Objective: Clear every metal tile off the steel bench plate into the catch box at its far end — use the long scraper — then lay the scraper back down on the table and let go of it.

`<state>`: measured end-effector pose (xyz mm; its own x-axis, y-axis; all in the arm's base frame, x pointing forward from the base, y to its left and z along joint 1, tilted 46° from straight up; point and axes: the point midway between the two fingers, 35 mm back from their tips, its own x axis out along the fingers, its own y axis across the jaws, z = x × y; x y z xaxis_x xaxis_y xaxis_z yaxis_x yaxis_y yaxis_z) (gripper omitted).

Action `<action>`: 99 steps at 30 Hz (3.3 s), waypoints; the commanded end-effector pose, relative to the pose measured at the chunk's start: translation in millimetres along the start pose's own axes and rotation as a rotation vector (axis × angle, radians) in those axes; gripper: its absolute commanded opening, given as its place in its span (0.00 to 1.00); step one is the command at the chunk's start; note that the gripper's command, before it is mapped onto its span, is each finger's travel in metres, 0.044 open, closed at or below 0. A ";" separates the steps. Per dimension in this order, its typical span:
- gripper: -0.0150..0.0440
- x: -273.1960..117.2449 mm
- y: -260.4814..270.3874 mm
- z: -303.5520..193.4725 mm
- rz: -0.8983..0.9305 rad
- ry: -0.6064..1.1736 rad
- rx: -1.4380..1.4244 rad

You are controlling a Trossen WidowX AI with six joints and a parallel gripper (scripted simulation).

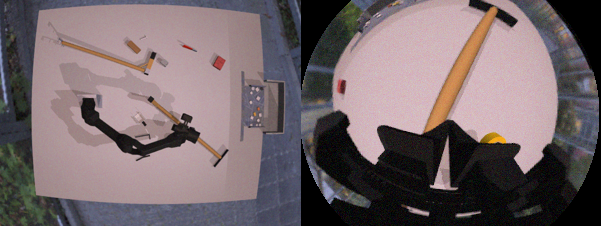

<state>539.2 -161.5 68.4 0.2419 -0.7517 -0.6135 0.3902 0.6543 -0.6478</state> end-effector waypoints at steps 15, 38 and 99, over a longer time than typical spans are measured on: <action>0.25 3.9 20.2 2.9 0.003 0.004 0.001; 0.25 -13.1 29.7 12.9 0.000 -0.006 0.006; 0.25 -125.9 -8.1 29.1 0.034 -0.199 -0.078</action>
<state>531.0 -67.8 173.1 0.4346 -0.7261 -0.5328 0.3192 0.6774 -0.6628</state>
